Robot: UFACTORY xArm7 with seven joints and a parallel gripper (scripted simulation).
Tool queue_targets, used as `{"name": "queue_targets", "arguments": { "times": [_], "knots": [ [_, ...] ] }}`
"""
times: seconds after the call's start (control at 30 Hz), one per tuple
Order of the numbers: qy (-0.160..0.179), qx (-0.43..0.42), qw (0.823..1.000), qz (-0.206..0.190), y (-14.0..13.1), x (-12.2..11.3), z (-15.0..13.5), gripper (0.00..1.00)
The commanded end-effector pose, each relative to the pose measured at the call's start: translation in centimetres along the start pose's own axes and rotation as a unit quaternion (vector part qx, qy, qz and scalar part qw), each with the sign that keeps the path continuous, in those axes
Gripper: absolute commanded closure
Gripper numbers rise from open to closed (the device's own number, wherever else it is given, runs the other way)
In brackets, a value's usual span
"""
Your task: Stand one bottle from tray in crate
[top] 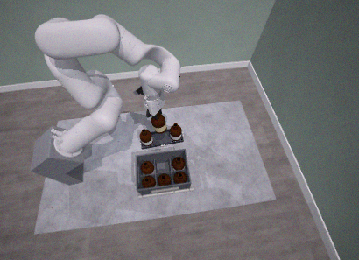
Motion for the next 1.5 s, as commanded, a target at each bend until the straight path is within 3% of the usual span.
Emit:
{"name": "queue_targets", "arguments": {
  "times": [0.0, 1.47],
  "knots": [
    [-0.001, 0.0, 1.0, 0.0, -0.4, -0.1, -0.4, 1.0],
    [-0.001, 0.0, 1.0, 0.0, -4.9, -0.1, -6.8, 1.0]
  ]
}}
Point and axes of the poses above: the point where the finger pads meet when closed, its own x axis out along the fingers, its own z axis across the jaws, y = z × x, the point moved 4 cm from there along -x, back along the fingers, and after that the axes turned 4 degrees about -x, right-handed, at the moved point
